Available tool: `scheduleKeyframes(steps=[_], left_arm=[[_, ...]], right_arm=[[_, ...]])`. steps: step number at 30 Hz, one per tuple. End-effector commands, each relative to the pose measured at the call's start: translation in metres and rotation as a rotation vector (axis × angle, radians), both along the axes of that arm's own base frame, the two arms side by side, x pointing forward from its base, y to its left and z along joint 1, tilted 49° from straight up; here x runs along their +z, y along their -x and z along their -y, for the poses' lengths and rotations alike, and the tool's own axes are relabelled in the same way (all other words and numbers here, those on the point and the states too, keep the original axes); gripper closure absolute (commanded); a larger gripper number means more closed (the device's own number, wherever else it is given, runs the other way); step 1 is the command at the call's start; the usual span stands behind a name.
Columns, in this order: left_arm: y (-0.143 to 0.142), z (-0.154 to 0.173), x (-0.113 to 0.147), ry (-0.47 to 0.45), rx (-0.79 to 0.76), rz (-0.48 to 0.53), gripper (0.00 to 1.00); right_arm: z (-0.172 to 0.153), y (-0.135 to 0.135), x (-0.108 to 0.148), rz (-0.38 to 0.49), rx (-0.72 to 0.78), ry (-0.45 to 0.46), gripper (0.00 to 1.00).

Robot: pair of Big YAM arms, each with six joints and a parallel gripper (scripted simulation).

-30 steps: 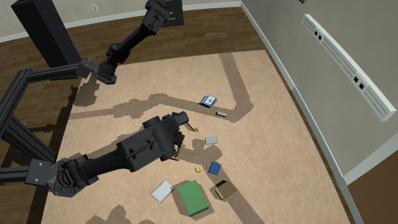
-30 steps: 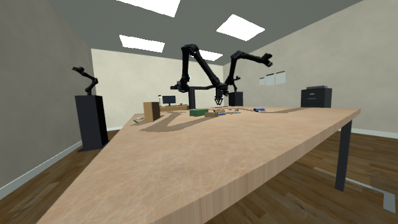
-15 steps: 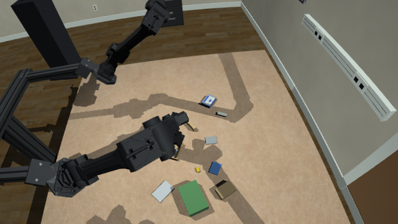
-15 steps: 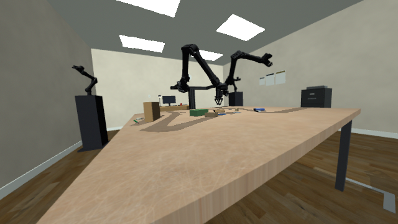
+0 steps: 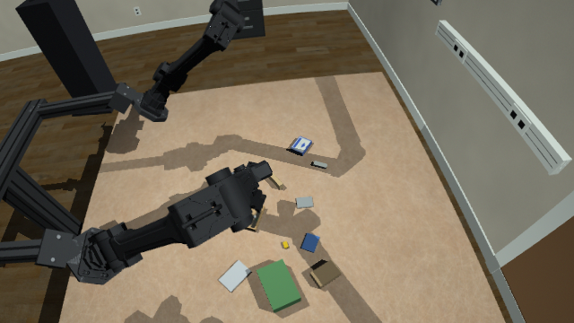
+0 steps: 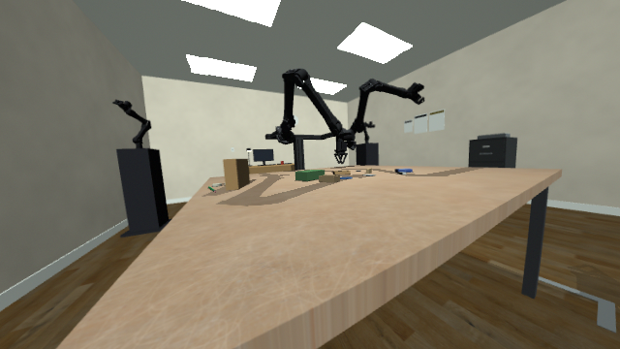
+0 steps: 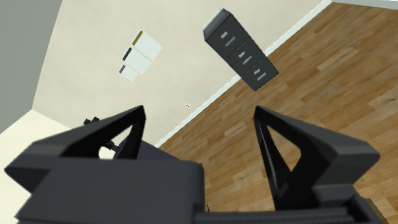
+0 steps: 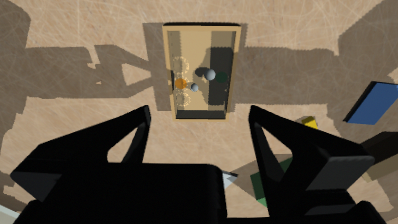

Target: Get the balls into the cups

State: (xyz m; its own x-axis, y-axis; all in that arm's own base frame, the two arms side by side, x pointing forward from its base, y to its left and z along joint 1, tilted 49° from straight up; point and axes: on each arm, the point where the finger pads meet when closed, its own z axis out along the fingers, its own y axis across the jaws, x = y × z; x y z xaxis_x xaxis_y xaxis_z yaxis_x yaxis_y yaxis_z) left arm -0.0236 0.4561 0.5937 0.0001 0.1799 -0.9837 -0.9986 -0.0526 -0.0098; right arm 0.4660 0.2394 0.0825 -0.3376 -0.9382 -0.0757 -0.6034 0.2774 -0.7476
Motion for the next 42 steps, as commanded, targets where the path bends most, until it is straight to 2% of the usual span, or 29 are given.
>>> scheduleKeyframes(steps=[1,12,26,29,30,42], left_arm=[[0.008,0.009,0.015,-0.046,0.020,-0.013,0.00],[0.008,0.009,0.015,-0.046,0.020,-0.013,0.00],[0.008,0.009,0.015,-0.046,0.020,-0.013,0.00],[0.008,0.009,0.015,-0.046,0.020,-0.013,0.00],[0.008,0.009,0.015,-0.046,0.020,-0.013,0.00],[0.008,0.009,0.015,-0.046,0.020,-0.013,0.00]], right_arm=[[-0.011,-0.007,0.006,0.027,0.000,-0.024,0.13],[-0.009,-0.009,0.007,0.028,-0.002,-0.023,0.13],[0.002,-0.023,-0.007,0.016,-0.006,-0.009,0.13],[0.001,-0.024,-0.002,0.025,-0.003,-0.016,0.13],[0.003,-0.025,-0.010,0.016,-0.006,-0.009,0.13],[0.010,-0.042,-0.027,0.014,-0.006,-0.007,0.13]])
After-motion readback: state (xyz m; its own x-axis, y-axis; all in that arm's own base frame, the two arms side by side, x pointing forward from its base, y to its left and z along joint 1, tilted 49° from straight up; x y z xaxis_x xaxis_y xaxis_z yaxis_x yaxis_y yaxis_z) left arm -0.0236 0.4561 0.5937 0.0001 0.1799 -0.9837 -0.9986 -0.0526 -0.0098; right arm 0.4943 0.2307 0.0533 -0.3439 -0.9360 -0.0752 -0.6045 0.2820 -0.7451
